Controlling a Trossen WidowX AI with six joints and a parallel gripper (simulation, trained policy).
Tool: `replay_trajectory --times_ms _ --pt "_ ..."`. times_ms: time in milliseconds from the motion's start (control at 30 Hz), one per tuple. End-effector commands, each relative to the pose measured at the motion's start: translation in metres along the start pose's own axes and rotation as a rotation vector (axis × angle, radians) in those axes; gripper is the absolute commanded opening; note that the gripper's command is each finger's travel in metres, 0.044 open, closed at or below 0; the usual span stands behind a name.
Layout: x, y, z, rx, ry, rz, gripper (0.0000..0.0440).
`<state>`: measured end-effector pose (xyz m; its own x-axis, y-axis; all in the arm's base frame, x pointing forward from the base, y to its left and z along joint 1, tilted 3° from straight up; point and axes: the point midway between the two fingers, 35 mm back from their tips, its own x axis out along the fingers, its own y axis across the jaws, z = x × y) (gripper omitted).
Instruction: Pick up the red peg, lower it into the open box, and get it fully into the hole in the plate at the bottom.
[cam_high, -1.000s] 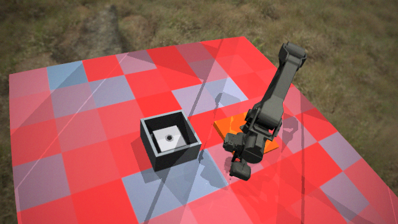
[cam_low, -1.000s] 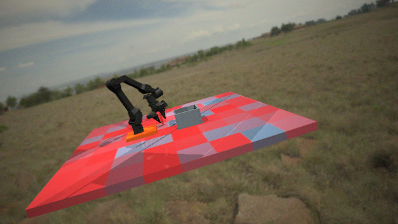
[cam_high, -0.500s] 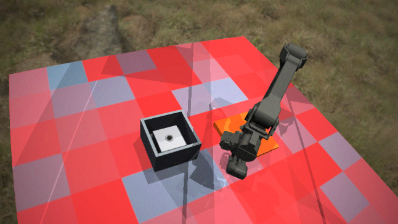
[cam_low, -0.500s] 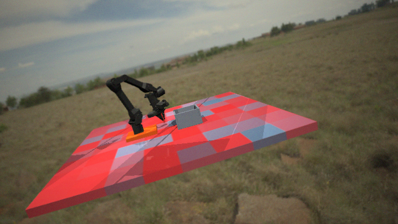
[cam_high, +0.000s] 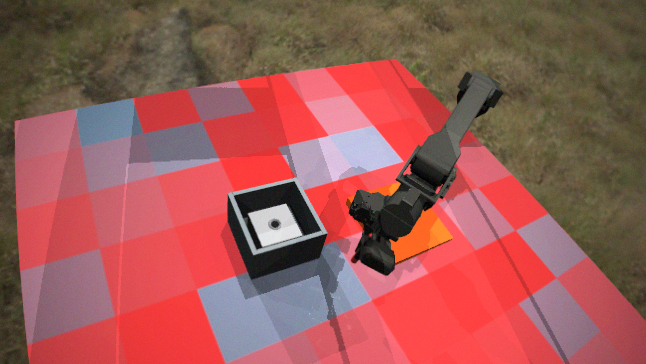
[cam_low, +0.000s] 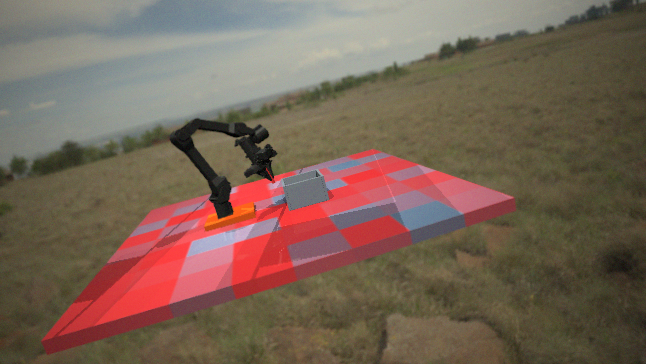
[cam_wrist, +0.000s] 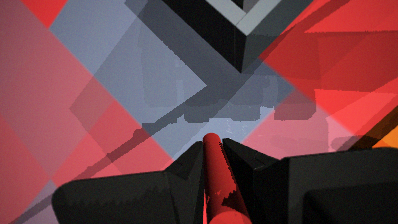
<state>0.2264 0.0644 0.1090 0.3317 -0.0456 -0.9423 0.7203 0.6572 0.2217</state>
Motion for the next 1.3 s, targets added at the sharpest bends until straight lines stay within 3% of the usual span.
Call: replay_trajectory --times_ms 0,567,1267 --pt "-0.010 0.003 0.016 -0.002 -0.037 0.000 0.0000" --pt "-0.012 -0.008 0.091 0.084 -0.135 -0.045 0.0000" --pt "0.016 -0.029 0.152 0.189 -0.169 -0.088 0.0004"
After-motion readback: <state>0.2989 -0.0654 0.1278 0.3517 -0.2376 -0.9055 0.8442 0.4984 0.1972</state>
